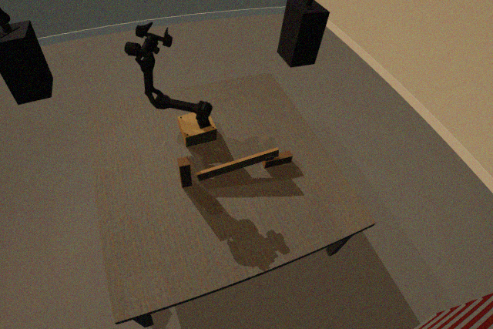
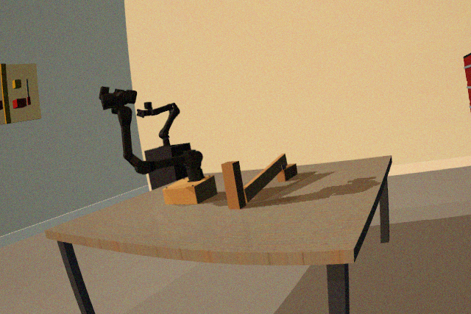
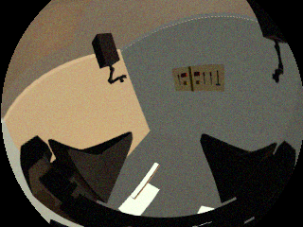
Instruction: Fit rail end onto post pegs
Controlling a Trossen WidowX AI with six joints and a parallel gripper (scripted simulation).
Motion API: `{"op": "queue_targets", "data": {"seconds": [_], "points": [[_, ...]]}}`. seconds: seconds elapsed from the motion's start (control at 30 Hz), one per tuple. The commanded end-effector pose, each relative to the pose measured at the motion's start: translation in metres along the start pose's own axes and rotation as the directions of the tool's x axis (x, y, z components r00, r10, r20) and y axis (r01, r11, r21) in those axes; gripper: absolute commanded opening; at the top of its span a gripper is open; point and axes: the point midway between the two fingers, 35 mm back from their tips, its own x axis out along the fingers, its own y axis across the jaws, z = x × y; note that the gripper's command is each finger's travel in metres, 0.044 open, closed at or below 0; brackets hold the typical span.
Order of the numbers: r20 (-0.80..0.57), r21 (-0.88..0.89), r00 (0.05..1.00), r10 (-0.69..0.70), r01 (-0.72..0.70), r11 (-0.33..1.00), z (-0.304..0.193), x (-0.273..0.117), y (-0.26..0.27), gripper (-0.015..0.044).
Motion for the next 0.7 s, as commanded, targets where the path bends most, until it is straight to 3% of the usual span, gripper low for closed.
{"op": "queue_targets", "data": {"seconds": [0.0, 0.1, 0.33, 0.67], "points": [[-0.005, -0.001, 1.000, 0.001, -0.001, 1.000, -0.002, 0.001, 0.001, 0.0426], [-0.077, -0.003, 0.997, 0.012, -0.013, 1.000, -0.026, 0.010, 0.010, 0.0440], [-0.258, 0.199, 0.949, 0.183, -0.134, 0.971, -0.105, 0.027, 0.096, 0.0440], [-0.450, 0.430, 0.779, 0.438, -0.241, 0.870, -0.184, 0.004, 0.217, 0.0440]]}}
